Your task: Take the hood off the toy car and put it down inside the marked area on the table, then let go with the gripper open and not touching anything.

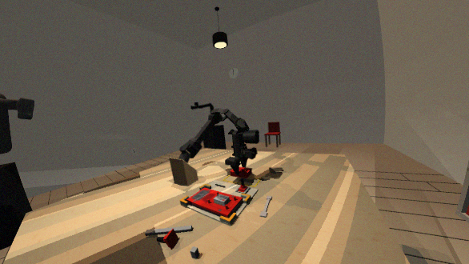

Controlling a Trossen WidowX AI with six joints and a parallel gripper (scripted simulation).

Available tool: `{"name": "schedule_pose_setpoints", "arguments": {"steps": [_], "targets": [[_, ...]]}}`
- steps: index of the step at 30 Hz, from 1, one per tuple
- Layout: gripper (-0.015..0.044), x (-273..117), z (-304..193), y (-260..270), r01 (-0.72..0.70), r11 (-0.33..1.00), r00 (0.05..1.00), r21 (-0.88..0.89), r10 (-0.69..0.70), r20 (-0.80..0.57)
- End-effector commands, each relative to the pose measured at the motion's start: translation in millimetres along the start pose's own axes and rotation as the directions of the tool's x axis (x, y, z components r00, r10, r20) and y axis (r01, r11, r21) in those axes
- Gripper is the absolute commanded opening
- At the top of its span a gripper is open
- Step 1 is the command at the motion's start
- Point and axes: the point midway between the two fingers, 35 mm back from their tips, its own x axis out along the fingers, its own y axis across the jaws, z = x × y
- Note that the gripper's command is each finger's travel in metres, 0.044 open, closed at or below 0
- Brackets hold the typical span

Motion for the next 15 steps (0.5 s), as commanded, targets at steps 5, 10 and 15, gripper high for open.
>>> {"name": "schedule_pose_setpoints", "arguments": {"steps": [5, 10, 15], "targets": [[0.0, 6.1, -0.6, 0.7, -0.007, 1.0, 1.0, 0.003, 0.007, 0.001], [0.0, 9.9, -1.1, 1.0, -0.008, 1.0, 1.0, 0.003, 0.008, 0.001], [0.0, 12.4, -1.5, 1.2, -0.009, 1.0, 1.0, 0.003, 0.009, 0.001]]}}
